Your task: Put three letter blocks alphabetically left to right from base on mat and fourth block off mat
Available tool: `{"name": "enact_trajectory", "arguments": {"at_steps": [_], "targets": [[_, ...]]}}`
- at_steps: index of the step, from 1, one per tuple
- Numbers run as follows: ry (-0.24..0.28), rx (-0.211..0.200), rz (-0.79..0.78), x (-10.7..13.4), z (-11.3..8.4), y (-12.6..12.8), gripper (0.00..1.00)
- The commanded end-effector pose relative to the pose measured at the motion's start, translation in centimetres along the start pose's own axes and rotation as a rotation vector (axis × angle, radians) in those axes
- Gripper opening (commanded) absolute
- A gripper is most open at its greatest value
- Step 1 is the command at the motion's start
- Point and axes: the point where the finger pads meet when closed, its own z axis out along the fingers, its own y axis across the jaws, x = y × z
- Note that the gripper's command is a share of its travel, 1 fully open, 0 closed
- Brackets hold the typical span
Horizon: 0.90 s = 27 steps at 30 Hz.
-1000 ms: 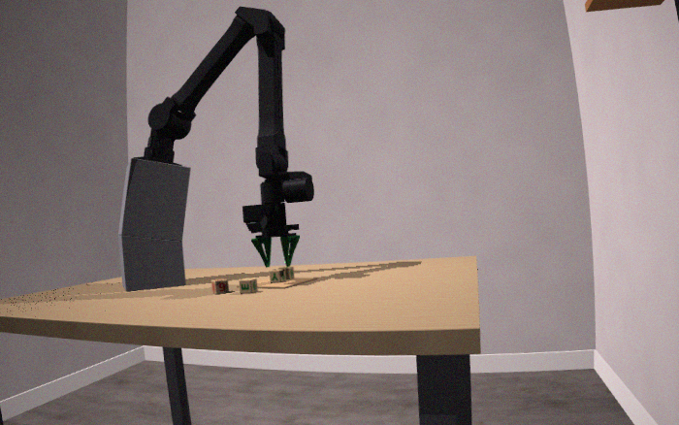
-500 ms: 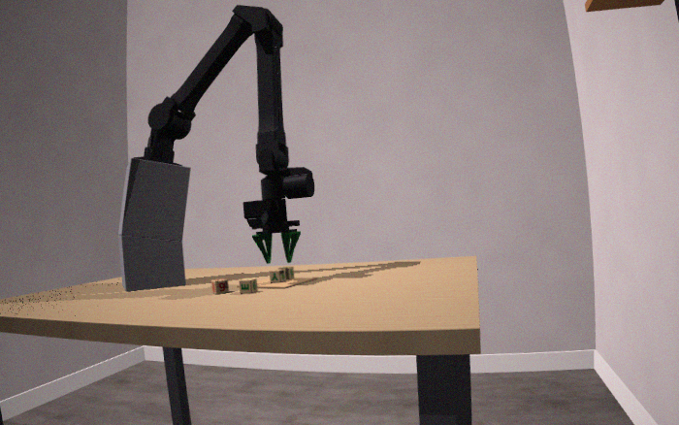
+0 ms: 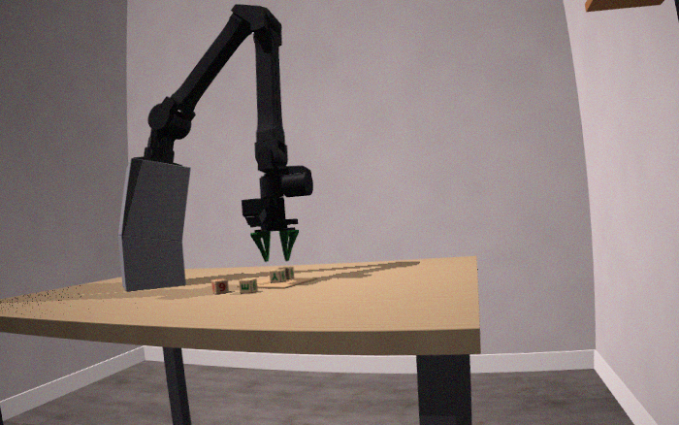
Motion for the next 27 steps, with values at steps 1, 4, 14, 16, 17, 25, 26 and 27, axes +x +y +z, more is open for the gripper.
{"name": "enact_trajectory", "arguments": {"at_steps": [1,4,14,16,17,25,26,27], "targets": [[-0.002,-0.021,0.001,-0.4,-1.9,0.8,0.58],[-0.001,-0.020,-0.001,-0.3,-2.6,0.8,0.58],[0.000,-0.020,-0.004,-0.2,-4.6,0.7,0.58],[-0.001,-0.021,0.000,-0.3,-4.9,0.7,0.58],[-0.001,-0.021,0.001,-0.4,-5.0,0.7,0.58],[0.000,-0.018,-0.001,-0.3,-4.8,0.7,1.00],[0.000,-0.018,-0.001,-0.3,-4.8,0.7,1.00],[0.000,-0.018,-0.001,-0.3,-4.8,0.7,1.00]]}}
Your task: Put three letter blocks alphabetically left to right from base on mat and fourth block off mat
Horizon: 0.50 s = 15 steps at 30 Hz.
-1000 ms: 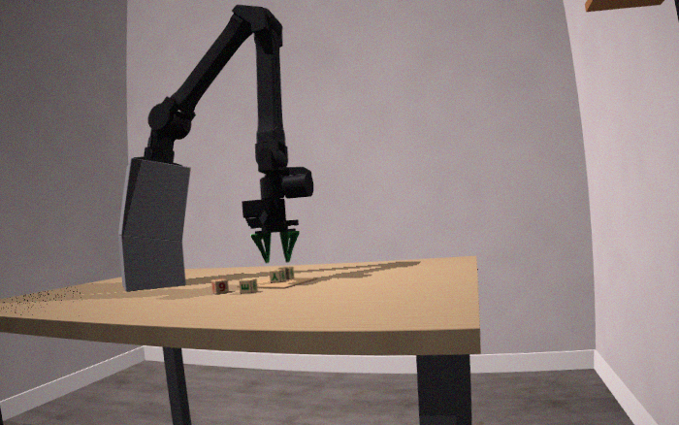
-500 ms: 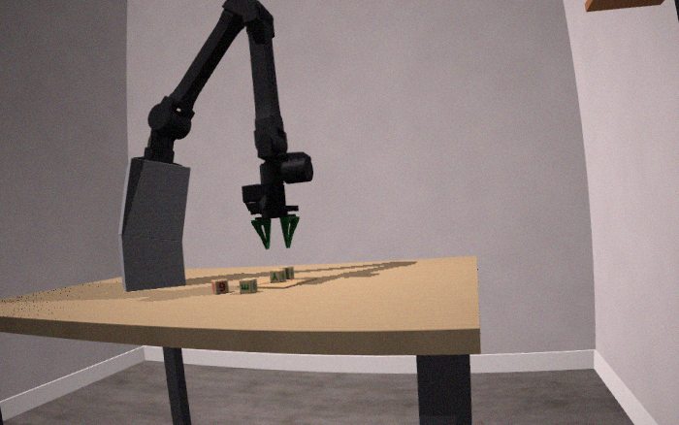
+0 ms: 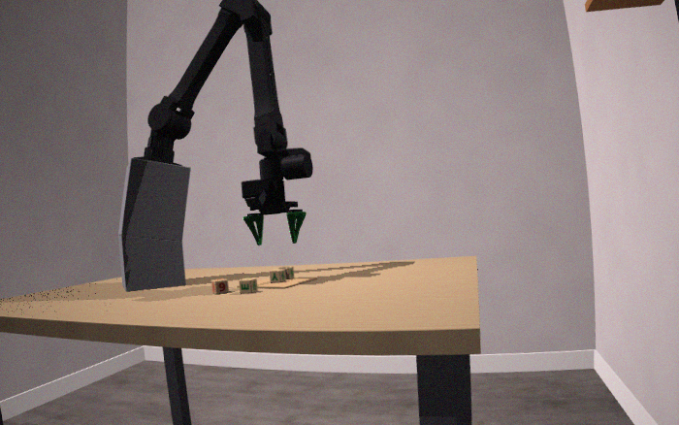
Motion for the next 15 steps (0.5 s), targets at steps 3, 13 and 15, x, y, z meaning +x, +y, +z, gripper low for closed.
{"name": "enact_trajectory", "arguments": {"at_steps": [3,13,15], "targets": [[0.000,-0.010,0.000,-0.30,-0.68,0.39,1.00],[-0.001,-0.006,-0.028,-0.74,-0.46,0.02,1.00],[-0.001,-0.004,-0.059,-0.97,-0.23,-0.18,1.00]]}}
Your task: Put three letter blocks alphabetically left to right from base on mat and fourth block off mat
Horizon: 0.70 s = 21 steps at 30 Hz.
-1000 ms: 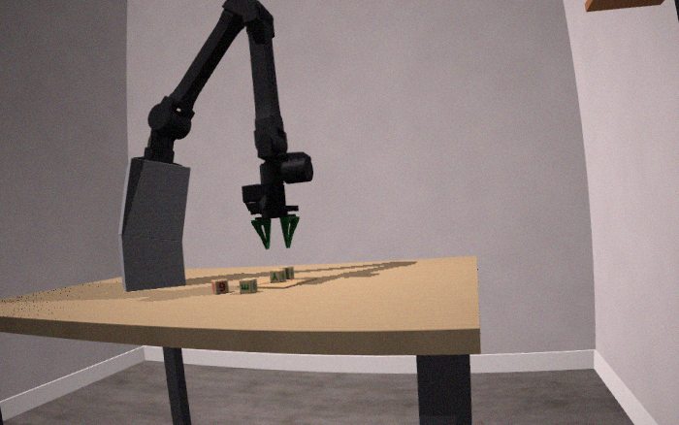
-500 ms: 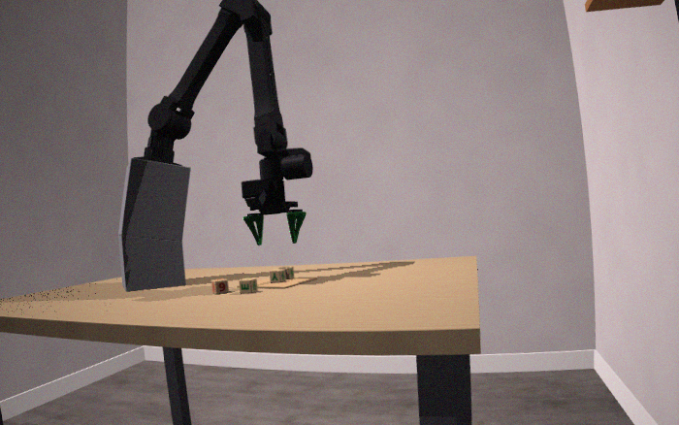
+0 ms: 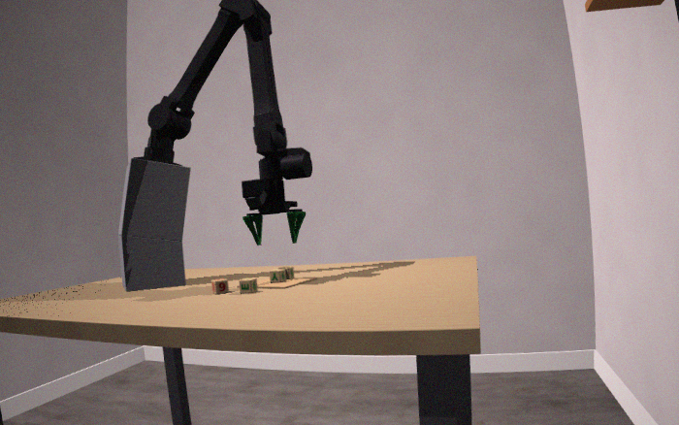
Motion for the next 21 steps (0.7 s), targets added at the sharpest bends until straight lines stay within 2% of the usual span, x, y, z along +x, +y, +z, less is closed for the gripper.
{"name": "enact_trajectory", "arguments": {"at_steps": [1,3,7,18,20,21], "targets": [[0.000,-0.002,-0.055,-0.9,0.0,-0.3,1.00],[0.000,-0.002,-0.055,-0.9,0.0,-0.3,1.00],[0.000,0.001,-0.173,-1.6,0.3,-0.8,1.00],[-0.003,0.000,-0.712,-5.3,0.5,-2.3,1.00],[-0.003,0.000,-0.712,-5.3,0.5,-2.3,1.00],[-0.003,0.002,-0.817,-5.8,0.5,-2.3,1.00]]}}
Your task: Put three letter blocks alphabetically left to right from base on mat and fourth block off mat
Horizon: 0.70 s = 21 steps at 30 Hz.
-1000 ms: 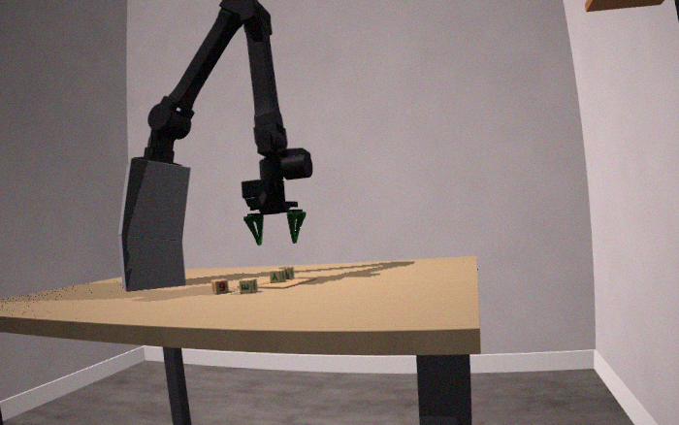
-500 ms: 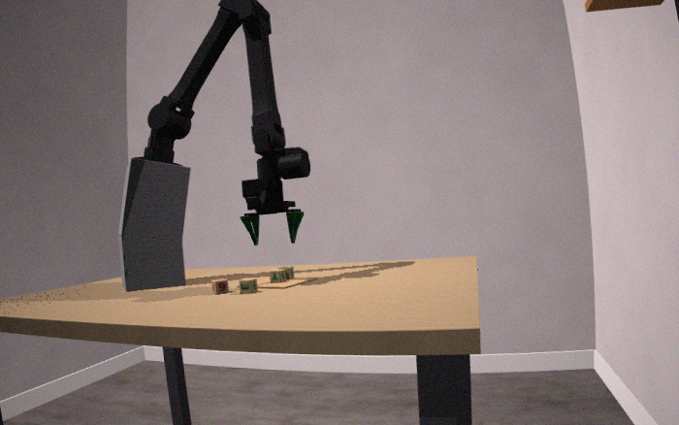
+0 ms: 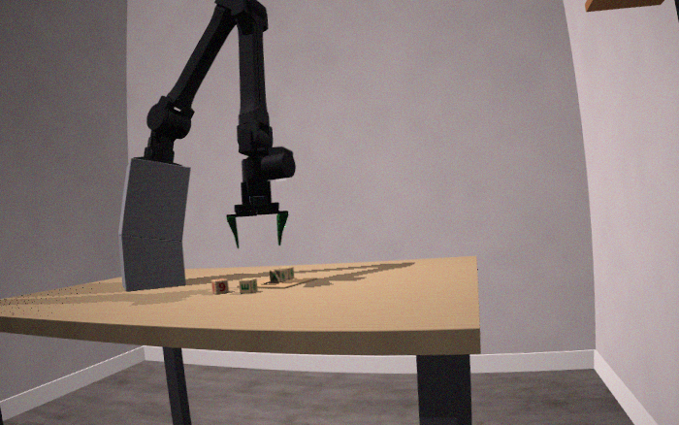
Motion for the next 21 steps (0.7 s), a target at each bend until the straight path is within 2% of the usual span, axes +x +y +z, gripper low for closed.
{"name": "enact_trajectory", "arguments": {"at_steps": [1,8,11,14,16,17,21], "targets": [[0.003,-0.011,-0.279,-0.8,0.3,-1.1,1.00],[0.002,-0.006,-0.589,-1.8,0.5,-4.4,1.00],[-0.006,-0.004,-0.712,-2.9,0.5,-5.1,1.00],[-0.007,0.000,-0.834,-2.9,0.6,-6.6,1.00],[-0.007,0.000,-0.834,-2.9,0.6,-6.6,1.00],[-0.004,0.001,-0.937,-3.2,0.6,-6.9,1.00],[-0.002,0.003,-1.114,-3.4,0.6,-8.2,1.00]]}}
